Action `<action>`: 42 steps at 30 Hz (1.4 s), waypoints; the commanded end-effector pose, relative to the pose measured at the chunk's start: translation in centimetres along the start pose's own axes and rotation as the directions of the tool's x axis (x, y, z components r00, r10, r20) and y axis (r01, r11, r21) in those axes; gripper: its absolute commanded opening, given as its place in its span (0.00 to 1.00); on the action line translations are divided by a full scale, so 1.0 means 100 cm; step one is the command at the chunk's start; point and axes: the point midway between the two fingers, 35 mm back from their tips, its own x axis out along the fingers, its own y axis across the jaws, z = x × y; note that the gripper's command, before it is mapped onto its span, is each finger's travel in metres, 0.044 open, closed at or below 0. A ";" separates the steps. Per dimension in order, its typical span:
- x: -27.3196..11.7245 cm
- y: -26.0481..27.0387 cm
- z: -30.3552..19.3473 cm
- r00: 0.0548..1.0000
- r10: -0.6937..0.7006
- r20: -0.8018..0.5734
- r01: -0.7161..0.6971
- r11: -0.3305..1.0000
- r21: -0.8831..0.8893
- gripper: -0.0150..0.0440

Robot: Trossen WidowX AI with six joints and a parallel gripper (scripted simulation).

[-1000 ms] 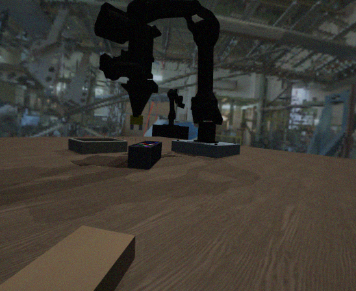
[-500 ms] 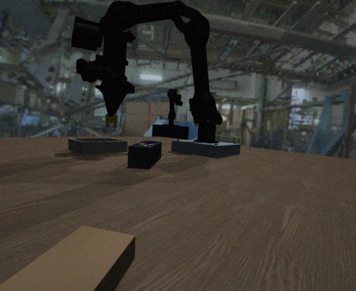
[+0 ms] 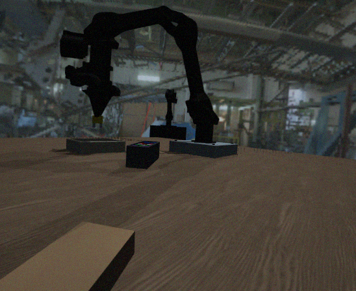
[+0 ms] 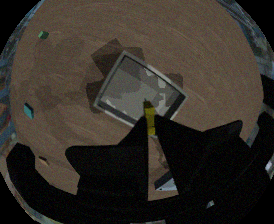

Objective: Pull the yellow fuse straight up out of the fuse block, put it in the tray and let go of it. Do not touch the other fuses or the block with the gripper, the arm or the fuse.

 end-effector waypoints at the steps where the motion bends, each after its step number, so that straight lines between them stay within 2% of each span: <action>1: 0.003 0.000 0.002 1.000 0.001 0.002 -0.001 1.000 -0.011 0.25; 25: 0.039 0.000 0.002 1.000 0.001 0.002 -0.001 1.000 -0.011 0.25; 37: 0.036 0.000 0.002 1.000 0.001 0.002 -0.001 1.000 -0.004 0.79; 38: 0.033 0.000 0.002 1.000 0.001 0.002 -0.001 1.000 -0.005 0.81; 42: -0.001 0.000 0.002 1.000 0.001 0.002 -0.001 1.000 -0.011 0.81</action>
